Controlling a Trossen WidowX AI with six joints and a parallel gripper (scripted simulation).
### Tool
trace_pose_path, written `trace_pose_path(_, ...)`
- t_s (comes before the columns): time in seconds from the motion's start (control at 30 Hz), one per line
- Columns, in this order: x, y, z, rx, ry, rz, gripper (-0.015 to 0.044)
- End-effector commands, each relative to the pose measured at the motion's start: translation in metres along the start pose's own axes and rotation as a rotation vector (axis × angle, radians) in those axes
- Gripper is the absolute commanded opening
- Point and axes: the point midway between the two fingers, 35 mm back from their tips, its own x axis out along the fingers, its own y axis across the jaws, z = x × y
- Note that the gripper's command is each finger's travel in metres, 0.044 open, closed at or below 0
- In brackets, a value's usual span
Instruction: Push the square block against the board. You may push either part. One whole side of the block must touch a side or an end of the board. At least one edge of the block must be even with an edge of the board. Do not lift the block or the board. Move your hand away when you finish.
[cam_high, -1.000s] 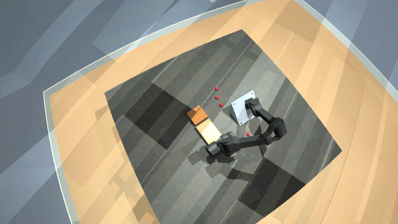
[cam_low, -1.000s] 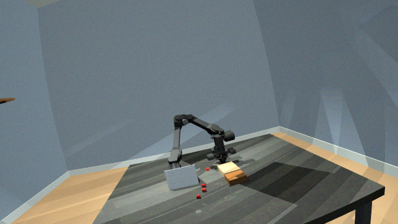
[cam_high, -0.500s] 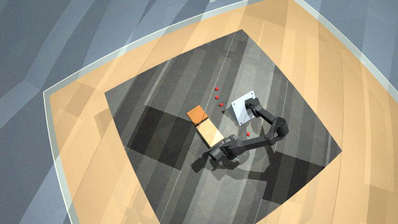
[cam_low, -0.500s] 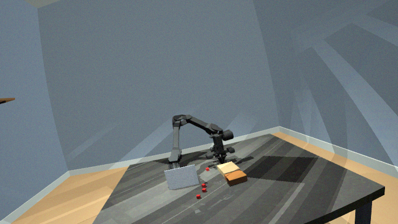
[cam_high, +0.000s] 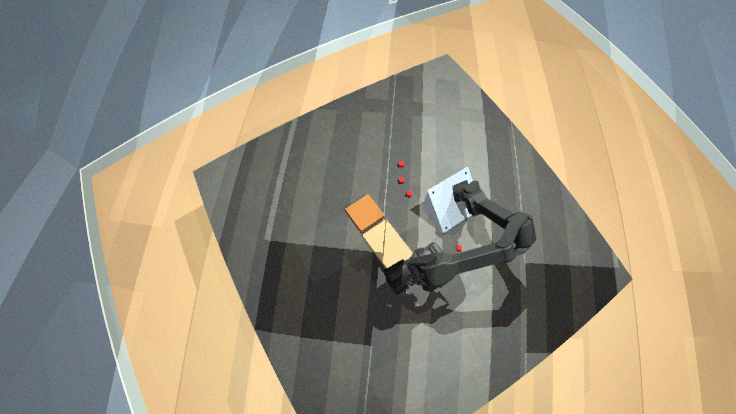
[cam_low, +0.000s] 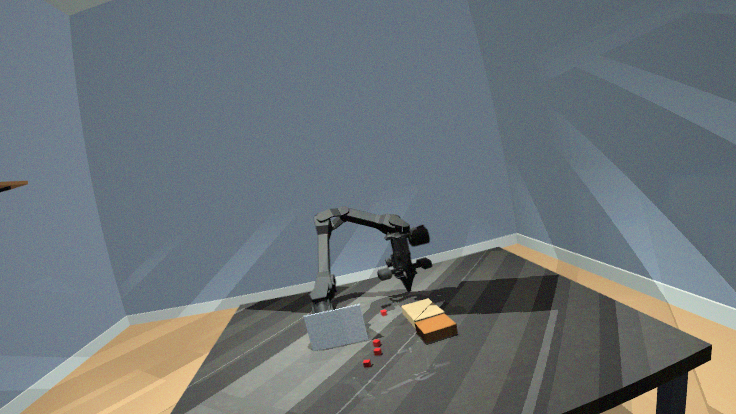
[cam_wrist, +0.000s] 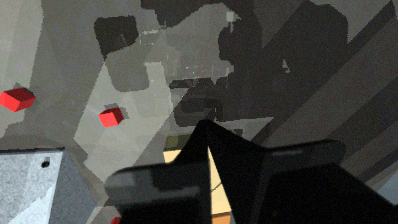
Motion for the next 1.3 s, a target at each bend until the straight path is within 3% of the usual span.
trace_pose_path(0.0,-0.002,0.004,-0.020,0.011,-0.004,0.003,0.0000)
trace_pose_path(0.13,0.001,0.004,-0.020,0.011,-0.004,0.003,0.0000)
trace_pose_path(0.3,0.053,0.004,-0.020,0.011,-0.005,0.002,0.0000)
trace_pose_path(1.27,0.053,0.002,-0.037,0.011,-0.001,0.002,0.0000)
